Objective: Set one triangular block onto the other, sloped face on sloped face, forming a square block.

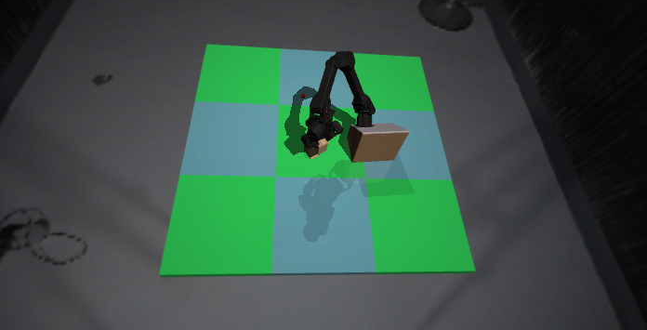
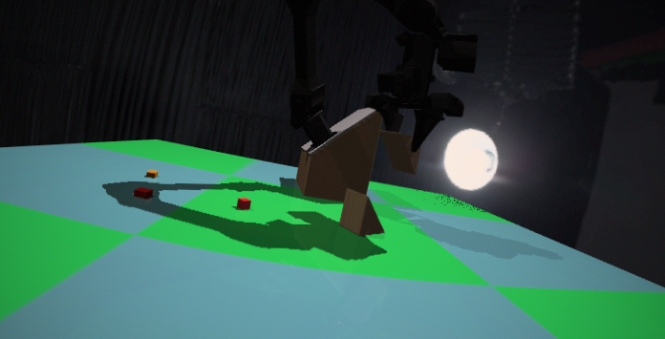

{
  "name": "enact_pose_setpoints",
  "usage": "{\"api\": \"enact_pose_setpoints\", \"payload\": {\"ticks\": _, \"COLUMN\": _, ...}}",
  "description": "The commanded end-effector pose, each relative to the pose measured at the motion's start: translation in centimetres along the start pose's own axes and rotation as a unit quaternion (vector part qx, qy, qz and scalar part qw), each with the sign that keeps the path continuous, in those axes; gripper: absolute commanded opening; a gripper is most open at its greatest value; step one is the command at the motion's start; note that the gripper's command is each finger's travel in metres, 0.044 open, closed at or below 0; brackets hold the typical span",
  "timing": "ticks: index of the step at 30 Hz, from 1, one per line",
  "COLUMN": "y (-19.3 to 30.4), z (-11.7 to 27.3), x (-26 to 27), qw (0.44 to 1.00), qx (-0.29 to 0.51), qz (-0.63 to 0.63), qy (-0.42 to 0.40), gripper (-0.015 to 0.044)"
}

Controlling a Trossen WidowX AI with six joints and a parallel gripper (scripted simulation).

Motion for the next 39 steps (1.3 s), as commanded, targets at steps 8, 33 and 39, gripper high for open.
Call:
{"api": "enact_pose_setpoints", "payload": {"ticks": 8, "y": -2.1, "z": -5.0, "x": -0.4, "qw": 1.0, "qx": -0.004, "qz": 0.0, "qy": 0.004, "gripper": 0.0}}
{"api": "enact_pose_setpoints", "payload": {"ticks": 33, "y": -3.6, "z": -8.7, "x": -0.7, "qw": 1.0, "qx": -0.004, "qz": 0.006, "qy": 0.008, "gripper": 0.0}}
{"api": "enact_pose_setpoints", "payload": {"ticks": 39, "y": -3.5, "z": -8.7, "x": -0.6, "qw": 1.0, "qx": -0.004, "qz": 0.007, "qy": 0.008, "gripper": 0.0}}
Point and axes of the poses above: the point midway between the two fingers, 35 mm back from their tips, its own z axis back along the fingers, its own x axis across the jaws, y = z × x, the point moved 1 cm from there along z, back along the fingers, and after that the axes turned 3 degrees about z, right-handed, at the moved point
